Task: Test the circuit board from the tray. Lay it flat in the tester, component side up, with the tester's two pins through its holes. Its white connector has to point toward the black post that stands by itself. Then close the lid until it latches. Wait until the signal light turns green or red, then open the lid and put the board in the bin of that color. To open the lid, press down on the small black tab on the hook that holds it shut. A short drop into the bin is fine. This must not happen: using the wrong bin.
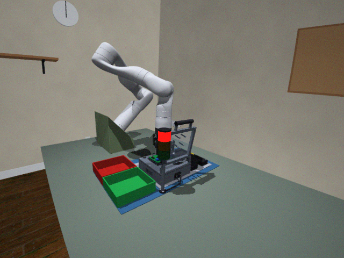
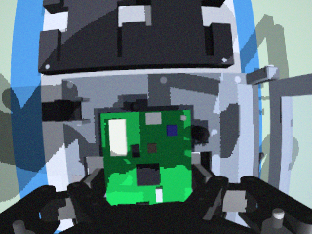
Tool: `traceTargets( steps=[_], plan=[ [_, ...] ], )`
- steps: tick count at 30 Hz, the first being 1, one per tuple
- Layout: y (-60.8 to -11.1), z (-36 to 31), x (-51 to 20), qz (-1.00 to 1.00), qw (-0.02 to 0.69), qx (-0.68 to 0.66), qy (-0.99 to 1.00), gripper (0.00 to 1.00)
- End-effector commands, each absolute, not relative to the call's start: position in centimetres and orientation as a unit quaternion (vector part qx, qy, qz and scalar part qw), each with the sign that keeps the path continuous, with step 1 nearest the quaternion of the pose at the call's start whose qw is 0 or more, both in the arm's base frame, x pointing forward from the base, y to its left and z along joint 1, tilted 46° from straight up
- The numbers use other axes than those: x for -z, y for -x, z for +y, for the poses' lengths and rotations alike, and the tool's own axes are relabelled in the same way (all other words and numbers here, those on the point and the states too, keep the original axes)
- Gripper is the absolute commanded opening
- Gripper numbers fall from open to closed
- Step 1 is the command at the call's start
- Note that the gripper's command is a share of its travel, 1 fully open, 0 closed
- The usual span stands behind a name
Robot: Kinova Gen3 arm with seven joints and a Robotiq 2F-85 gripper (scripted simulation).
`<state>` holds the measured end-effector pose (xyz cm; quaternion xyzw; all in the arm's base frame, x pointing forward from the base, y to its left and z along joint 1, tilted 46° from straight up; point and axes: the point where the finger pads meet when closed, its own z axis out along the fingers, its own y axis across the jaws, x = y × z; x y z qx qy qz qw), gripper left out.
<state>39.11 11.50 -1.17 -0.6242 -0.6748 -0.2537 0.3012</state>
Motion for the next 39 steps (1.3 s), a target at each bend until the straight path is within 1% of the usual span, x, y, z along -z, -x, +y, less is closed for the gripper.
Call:
traceTargets(
  steps=[1,10,11,39],
  plan=[
    [-39.16,11.44,1.14,-0.675,0.301,0.254,0.625,0.80],
    [-39.16,11.44,1.14,-0.675,0.301,0.254,0.625,0.80],
    [-39.16,11.44,1.14,-0.675,0.301,0.254,0.625,0.77],
    [-39.16,11.44,1.14,-0.675,0.301,0.254,0.625,0.77]
  ],
)
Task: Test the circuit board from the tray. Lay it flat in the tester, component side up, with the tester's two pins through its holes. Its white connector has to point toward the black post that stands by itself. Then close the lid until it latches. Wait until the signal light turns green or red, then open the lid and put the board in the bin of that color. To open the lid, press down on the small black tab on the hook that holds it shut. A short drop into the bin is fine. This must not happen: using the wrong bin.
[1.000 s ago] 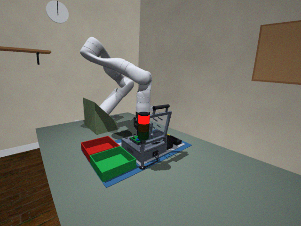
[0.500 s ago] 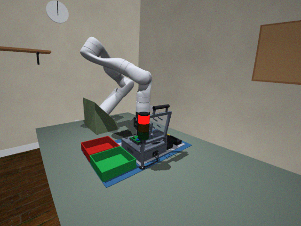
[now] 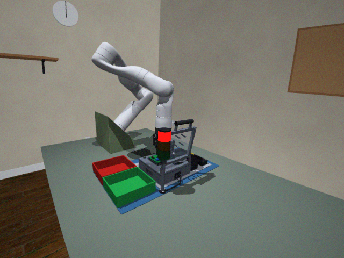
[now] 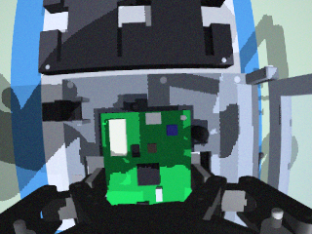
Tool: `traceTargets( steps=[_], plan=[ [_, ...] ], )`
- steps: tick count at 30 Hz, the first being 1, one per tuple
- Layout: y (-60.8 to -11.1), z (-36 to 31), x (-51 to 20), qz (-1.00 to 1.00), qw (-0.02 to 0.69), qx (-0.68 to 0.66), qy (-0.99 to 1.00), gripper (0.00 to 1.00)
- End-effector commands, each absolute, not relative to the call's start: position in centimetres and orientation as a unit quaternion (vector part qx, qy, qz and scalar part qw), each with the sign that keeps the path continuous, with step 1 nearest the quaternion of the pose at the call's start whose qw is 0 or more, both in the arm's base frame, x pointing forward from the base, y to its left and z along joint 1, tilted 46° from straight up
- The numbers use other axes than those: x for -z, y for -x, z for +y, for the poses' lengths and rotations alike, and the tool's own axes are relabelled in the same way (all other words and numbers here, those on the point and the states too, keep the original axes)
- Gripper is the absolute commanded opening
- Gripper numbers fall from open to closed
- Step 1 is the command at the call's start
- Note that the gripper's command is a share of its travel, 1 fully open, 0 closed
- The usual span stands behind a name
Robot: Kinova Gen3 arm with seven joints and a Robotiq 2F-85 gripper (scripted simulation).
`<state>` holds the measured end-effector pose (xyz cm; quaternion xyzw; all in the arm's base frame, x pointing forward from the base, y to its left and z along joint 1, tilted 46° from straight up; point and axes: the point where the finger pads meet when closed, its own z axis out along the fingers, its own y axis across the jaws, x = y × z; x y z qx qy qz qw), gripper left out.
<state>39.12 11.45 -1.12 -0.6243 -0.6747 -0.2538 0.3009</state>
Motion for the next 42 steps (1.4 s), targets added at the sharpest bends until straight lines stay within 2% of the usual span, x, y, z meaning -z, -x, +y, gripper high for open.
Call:
traceTargets(
  steps=[1,42],
  plan=[
    [-39.16,11.44,1.14,-0.675,0.301,0.254,0.625,0.77],
    [-39.23,10.87,0.59,-0.675,0.301,0.254,0.625,0.77]
  ],
)
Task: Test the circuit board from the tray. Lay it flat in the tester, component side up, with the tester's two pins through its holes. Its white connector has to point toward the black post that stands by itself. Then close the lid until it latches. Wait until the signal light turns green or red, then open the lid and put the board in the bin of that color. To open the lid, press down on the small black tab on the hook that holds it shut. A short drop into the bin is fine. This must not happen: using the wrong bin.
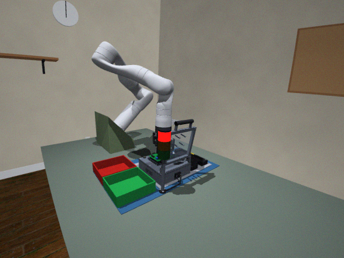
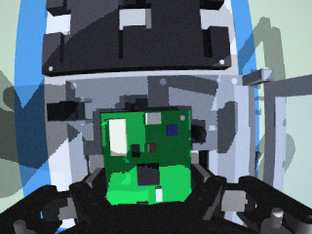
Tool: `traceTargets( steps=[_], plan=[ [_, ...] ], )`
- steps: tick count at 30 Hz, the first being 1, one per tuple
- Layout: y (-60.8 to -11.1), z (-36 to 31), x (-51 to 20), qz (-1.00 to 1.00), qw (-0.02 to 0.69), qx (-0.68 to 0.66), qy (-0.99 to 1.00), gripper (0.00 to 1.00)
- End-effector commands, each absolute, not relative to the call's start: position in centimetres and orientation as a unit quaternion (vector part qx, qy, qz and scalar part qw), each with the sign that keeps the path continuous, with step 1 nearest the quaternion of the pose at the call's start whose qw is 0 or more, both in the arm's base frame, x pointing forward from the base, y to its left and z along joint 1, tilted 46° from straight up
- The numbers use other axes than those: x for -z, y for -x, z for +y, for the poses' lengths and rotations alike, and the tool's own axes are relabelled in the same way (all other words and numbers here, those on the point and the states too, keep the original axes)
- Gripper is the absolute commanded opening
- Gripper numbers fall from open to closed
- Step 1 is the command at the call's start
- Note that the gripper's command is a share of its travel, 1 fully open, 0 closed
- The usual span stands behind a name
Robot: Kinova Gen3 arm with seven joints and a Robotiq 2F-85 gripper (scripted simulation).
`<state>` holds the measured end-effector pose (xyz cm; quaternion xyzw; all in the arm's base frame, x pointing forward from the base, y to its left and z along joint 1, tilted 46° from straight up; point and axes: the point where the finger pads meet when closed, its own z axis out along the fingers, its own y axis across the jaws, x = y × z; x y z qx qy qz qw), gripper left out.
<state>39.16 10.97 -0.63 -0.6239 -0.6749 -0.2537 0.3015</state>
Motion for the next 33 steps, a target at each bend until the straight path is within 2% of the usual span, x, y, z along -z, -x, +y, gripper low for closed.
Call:
traceTargets(
  steps=[1,33],
  plan=[
    [-39.23,10.87,0.58,-0.675,0.301,0.254,0.625,0.77],
    [-39.30,10.34,0.07,-0.675,0.301,0.254,0.625,0.77]
  ],
)
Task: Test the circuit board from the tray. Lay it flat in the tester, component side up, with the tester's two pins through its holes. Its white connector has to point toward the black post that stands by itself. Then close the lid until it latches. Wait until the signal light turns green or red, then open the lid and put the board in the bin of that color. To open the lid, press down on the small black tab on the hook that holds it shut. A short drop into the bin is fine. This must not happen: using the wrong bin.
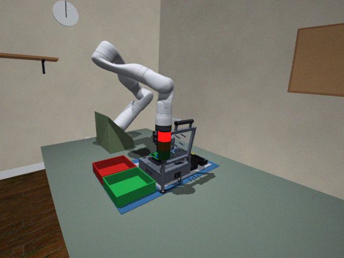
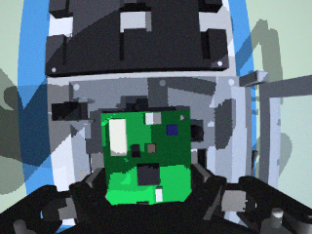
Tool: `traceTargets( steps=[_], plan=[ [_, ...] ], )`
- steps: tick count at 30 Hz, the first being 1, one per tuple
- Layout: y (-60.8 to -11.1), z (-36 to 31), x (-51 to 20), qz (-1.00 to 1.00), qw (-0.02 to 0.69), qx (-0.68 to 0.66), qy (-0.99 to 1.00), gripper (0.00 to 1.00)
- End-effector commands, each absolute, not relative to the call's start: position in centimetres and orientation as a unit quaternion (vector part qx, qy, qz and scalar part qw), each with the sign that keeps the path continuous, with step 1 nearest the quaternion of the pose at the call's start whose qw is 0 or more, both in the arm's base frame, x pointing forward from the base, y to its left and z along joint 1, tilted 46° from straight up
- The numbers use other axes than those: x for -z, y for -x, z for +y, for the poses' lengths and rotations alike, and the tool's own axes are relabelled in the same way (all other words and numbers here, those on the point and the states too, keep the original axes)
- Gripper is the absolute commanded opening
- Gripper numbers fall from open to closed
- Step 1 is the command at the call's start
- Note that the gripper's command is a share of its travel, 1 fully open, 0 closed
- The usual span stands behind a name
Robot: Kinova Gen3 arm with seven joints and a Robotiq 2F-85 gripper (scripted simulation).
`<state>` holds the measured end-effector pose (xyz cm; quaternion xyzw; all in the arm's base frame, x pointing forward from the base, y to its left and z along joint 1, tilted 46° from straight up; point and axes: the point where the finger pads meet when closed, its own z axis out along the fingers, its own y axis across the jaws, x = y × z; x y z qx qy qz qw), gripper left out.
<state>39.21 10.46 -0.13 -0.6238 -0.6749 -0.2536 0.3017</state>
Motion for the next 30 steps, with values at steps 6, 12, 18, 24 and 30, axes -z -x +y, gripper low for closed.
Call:
traceTargets(
  steps=[6,12,18,24,30],
  plan=[
    [-39.30,10.28,0.02,-0.675,0.301,0.254,0.625,0.77],
    [-39.32,10.15,-0.11,-0.675,0.301,0.254,0.625,0.77],
    [-39.33,10.08,-0.18,-0.675,0.301,0.254,0.625,0.77],
    [-39.33,10.00,-0.26,-0.675,0.301,0.254,0.625,0.77],
    [-39.39,9.57,-0.67,-0.675,0.301,0.254,0.625,0.77]
  ],
)
